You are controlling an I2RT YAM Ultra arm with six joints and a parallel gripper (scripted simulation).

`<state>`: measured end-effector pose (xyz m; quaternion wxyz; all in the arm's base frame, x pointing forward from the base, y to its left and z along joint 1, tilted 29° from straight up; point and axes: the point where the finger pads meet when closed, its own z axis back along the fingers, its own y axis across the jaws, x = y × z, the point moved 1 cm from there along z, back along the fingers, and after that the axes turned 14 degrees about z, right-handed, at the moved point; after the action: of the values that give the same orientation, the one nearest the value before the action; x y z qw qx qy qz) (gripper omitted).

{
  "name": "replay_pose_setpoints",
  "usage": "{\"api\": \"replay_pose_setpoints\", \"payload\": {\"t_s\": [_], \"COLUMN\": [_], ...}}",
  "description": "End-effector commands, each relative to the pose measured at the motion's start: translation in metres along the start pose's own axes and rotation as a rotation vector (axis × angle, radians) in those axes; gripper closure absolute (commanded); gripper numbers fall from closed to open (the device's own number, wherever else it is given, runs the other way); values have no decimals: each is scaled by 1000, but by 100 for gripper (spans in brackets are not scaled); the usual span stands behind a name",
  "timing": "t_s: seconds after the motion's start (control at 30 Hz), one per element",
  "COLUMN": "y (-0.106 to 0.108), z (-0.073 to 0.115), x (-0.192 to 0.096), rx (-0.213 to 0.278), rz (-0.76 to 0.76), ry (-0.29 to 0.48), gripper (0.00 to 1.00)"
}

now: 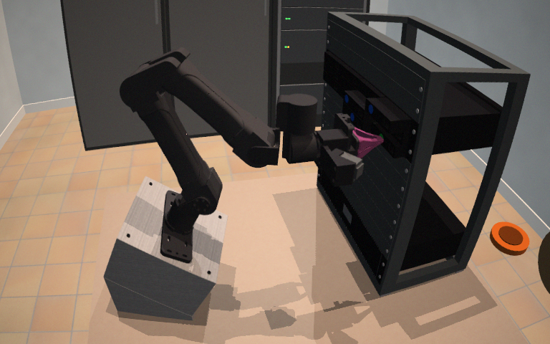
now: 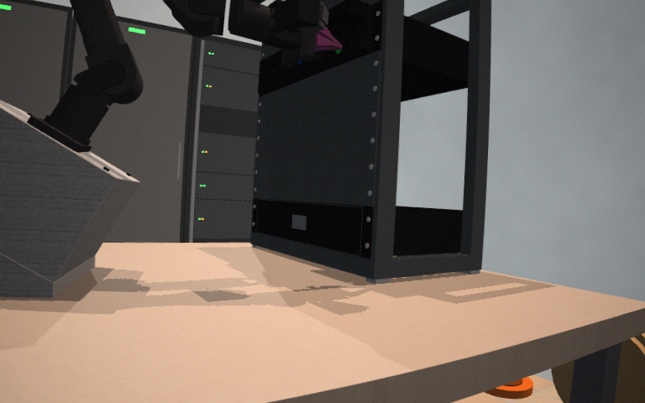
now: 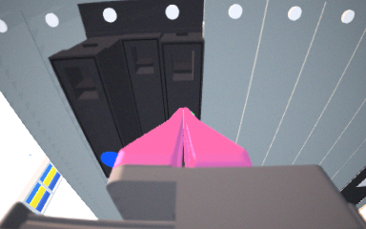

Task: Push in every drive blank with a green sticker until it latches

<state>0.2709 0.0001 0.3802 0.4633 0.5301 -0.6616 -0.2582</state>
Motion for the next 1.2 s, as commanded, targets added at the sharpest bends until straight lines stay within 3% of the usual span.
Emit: {"api": "replay_pose_setpoints", "payload": {"t_s": [0.0, 1.17], "y": [16, 10], "z": [-4, -12], "x": [7, 8], "rx": [33, 21], "rz": [27, 22], "ry": [-25, -21], "gripper": [100, 100]}}
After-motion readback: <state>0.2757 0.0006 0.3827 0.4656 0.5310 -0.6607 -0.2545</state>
